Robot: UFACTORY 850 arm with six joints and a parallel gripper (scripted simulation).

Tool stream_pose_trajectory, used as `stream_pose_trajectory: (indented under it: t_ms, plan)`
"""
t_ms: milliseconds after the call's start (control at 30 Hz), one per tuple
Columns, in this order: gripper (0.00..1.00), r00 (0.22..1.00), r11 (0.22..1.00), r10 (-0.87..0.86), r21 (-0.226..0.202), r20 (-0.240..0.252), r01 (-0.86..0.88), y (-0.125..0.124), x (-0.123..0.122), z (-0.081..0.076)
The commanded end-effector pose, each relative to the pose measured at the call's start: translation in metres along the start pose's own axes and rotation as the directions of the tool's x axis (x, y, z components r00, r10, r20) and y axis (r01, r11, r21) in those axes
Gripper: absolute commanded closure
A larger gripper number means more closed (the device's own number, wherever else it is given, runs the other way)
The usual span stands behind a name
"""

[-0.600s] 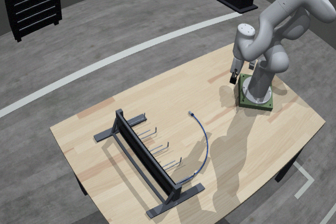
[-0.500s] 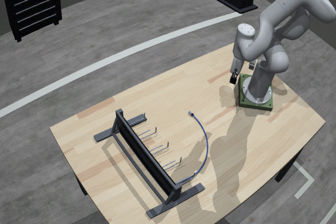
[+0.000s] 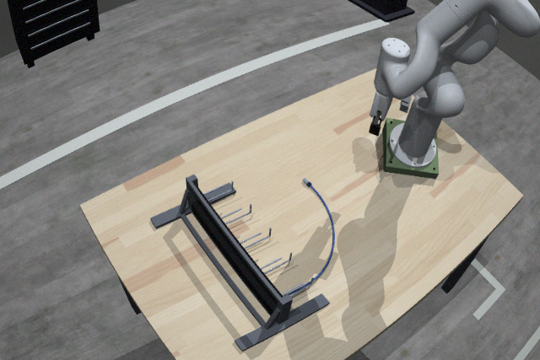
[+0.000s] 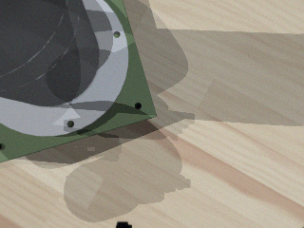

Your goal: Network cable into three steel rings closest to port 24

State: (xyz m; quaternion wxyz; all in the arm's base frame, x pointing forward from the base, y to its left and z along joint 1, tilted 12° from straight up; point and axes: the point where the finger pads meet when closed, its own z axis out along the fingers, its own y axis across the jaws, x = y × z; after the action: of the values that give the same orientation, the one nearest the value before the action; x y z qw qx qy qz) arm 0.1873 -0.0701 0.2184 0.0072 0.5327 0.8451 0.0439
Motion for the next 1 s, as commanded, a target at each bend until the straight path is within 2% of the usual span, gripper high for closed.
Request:
stream_pose_trajectory:
  t_ms: [0, 133, 433, 500, 567, 633, 833, 967]
  plan:
    - [0.00, 1.000, 1.000, 0.011, -0.004, 0.000, -0.011, 0.004, -0.002, -0.001]
    - [0.00, 0.986, 0.985, 0.165, -0.043, -0.025, -0.166, 0.047, -0.019, 0.001]
    - [0.00, 0.912, 0.910, 0.405, -0.070, -0.067, -0.409, 0.116, -0.044, 0.018]
    - [0.00, 0.912, 0.910, 0.405, -0.070, -0.067, -0.409, 0.116, -0.044, 0.018]
    - [0.00, 0.866, 0.863, 0.495, -0.072, -0.079, -0.500, 0.143, -0.053, 0.030]
    - [0.00, 0.847, 0.845, 0.525, -0.072, -0.083, -0.530, 0.152, -0.056, 0.035]
    - [0.00, 0.747, 0.745, 0.658, -0.066, -0.094, -0.664, 0.192, -0.067, 0.063]
    - [0.00, 0.743, 0.740, 0.663, -0.066, -0.094, -0.669, 0.193, -0.068, 0.064]
